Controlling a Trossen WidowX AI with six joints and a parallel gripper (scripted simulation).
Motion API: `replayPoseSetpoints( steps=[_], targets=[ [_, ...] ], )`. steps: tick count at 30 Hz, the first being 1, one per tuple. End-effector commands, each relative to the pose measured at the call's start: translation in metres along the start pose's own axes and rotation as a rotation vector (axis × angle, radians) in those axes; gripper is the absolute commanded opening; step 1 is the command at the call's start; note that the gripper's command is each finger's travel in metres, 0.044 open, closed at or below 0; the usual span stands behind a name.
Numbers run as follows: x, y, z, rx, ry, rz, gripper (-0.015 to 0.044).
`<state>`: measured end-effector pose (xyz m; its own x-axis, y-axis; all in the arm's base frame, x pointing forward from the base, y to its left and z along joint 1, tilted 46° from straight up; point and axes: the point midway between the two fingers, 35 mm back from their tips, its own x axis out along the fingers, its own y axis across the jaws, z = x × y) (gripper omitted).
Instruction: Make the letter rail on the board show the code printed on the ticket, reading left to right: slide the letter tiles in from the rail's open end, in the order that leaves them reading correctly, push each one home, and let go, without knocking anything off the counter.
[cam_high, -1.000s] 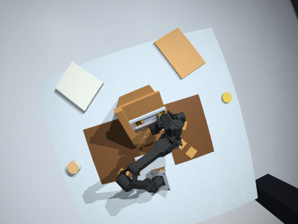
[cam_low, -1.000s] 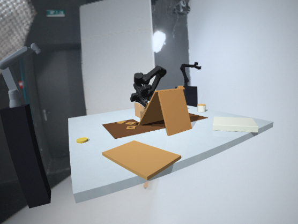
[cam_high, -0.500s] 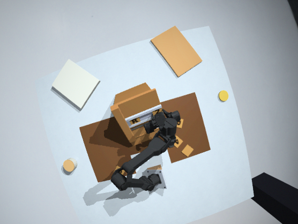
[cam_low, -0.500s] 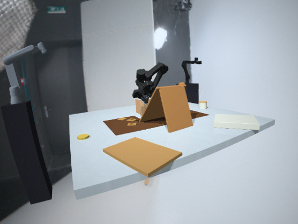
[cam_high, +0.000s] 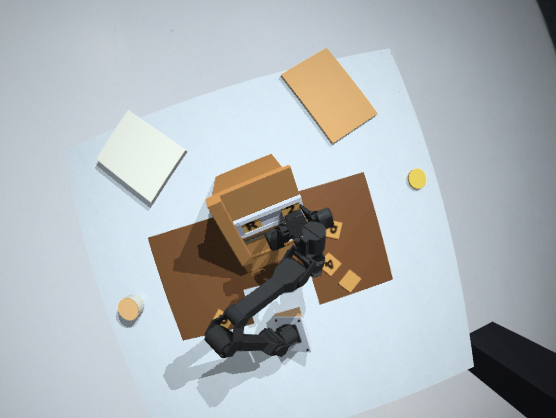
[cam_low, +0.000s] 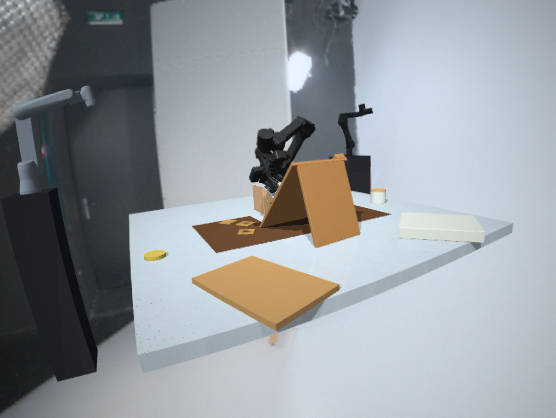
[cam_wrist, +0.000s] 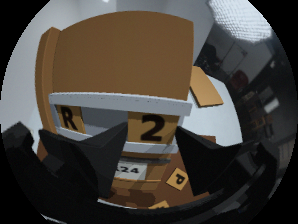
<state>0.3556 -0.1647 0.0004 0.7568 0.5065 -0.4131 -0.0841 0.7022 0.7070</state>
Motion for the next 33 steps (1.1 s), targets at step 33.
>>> replayPoseSetpoints(
  steps=[33],
  targets=[
    [-0.001,0.023,0.0,0.0,-0.002,-0.003,0.0]
  ],
)
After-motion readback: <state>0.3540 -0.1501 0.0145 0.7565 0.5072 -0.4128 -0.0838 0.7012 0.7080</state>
